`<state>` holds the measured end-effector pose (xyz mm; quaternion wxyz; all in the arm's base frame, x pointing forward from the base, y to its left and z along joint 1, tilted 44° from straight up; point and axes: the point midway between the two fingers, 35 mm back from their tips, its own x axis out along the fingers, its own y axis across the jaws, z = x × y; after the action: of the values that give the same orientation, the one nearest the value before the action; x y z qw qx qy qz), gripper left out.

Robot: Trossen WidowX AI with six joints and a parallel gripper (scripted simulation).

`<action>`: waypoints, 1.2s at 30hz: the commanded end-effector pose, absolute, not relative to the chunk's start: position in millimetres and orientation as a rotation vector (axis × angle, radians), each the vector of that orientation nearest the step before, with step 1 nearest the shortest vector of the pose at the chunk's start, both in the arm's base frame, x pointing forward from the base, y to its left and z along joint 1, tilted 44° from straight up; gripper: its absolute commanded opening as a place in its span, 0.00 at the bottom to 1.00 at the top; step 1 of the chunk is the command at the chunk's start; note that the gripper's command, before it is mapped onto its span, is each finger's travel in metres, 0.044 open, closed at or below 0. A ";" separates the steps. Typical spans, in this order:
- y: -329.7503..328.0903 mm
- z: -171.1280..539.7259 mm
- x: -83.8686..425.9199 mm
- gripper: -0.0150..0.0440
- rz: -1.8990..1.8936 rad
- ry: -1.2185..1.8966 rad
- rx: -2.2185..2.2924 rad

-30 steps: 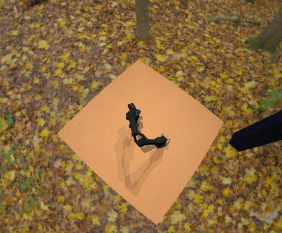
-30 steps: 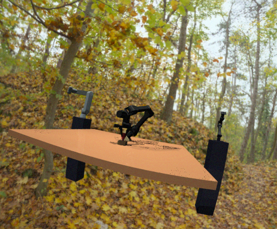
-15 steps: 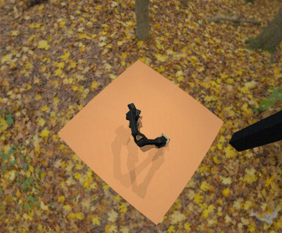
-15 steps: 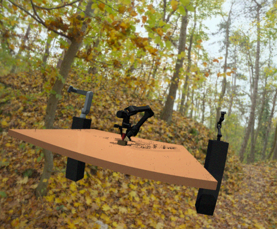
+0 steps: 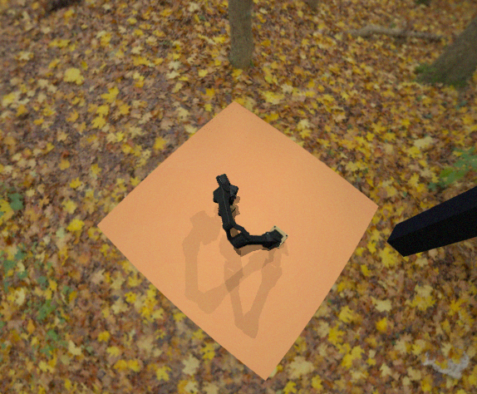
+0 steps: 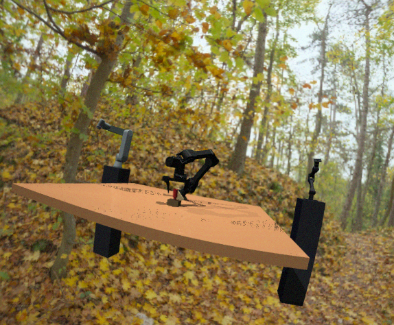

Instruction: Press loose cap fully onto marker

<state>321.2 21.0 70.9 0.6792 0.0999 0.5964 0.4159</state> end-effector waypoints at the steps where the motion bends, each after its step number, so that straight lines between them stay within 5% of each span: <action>1: 0.9 89.9 326.0 1.00 0.928 1.333 0.216; 9: -28.9 122.4 325.6 1.00 0.929 1.334 0.218; 26: -23.7 112.9 329.3 0.25 0.650 1.514 0.530; 36: -23.7 112.9 329.3 0.25 0.650 1.514 0.530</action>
<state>329.1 -24.0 113.4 0.6491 0.2314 0.6651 0.2875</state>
